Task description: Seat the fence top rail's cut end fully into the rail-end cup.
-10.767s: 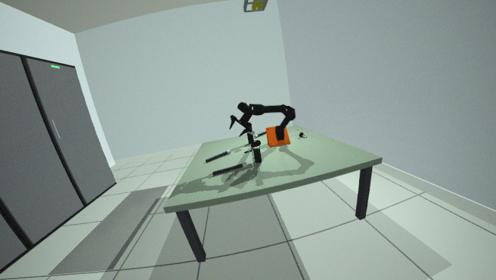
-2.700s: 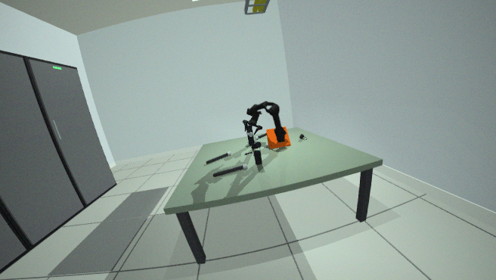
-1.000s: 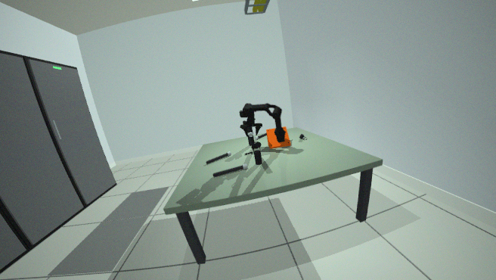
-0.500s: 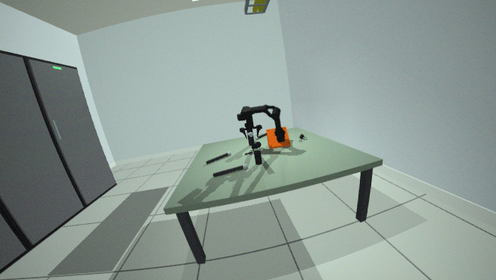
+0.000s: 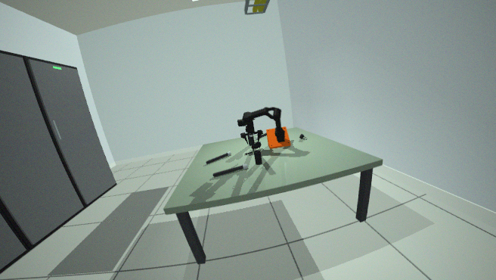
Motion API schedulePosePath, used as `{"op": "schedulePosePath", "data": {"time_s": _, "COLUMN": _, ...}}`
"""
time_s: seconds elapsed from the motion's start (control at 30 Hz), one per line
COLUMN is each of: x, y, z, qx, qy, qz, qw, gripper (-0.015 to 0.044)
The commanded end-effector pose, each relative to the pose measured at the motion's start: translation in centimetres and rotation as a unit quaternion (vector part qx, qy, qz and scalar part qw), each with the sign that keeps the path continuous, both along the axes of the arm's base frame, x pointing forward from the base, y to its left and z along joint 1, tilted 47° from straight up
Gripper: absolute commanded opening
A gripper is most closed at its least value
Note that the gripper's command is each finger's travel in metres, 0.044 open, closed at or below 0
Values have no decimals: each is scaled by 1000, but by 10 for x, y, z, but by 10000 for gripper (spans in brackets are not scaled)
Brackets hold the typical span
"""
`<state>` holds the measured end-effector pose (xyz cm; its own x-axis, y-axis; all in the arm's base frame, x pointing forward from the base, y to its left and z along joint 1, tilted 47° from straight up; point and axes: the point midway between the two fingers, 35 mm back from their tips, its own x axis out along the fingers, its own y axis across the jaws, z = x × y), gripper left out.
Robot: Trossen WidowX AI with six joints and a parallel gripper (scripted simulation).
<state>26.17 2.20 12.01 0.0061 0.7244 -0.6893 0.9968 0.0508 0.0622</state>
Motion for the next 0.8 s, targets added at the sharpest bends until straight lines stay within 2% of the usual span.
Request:
{"op": "schedulePosePath", "data": {"time_s": 0.0, "x": 0, "y": 4, "z": -3, "qx": 2, "qy": 1, "qz": -3, "qw": 1000, "gripper": 440}}
{"op": "schedulePosePath", "data": {"time_s": 0.77, "x": 2, "y": 30, "z": -28, "qx": 1, "qy": 0, "qz": -3, "qw": 1000, "gripper": 440}}
